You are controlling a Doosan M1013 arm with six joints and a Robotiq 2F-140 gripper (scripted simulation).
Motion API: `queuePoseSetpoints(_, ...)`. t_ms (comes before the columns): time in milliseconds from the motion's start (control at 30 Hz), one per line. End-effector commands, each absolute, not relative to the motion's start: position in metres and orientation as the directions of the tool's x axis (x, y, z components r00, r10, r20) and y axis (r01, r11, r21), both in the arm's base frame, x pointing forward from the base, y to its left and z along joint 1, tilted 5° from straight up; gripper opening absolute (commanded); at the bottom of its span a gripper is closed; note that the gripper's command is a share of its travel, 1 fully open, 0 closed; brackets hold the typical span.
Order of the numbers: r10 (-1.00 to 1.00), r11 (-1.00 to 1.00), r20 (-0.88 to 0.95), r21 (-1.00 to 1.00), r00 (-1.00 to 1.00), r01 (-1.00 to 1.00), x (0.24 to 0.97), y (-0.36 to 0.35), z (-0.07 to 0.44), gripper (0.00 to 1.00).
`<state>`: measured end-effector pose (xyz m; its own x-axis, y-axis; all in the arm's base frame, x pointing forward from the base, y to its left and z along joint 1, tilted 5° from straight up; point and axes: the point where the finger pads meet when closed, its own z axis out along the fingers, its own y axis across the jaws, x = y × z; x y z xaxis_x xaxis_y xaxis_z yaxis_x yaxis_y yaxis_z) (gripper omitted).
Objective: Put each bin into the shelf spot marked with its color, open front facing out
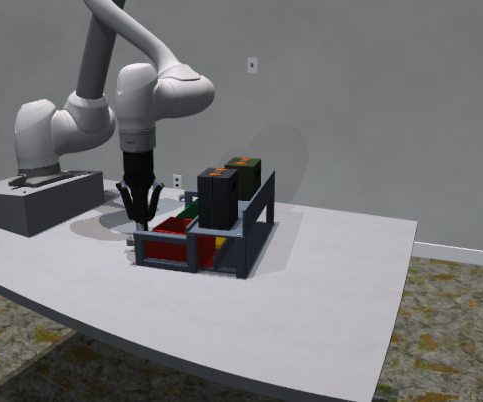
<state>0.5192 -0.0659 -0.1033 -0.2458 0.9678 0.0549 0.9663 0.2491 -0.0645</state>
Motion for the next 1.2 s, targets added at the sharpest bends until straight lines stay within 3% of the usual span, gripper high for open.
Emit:
queuePoseSetpoints(0, 0.968, 0.249, 0.055, -0.064, -0.246, 0.966, 0.521, -0.066, -0.103, 0.1)
queuePoseSetpoints(1167, 0.968, 0.249, 0.055, -0.064, -0.246, 0.966, 0.532, -0.063, -0.104, 0.1)
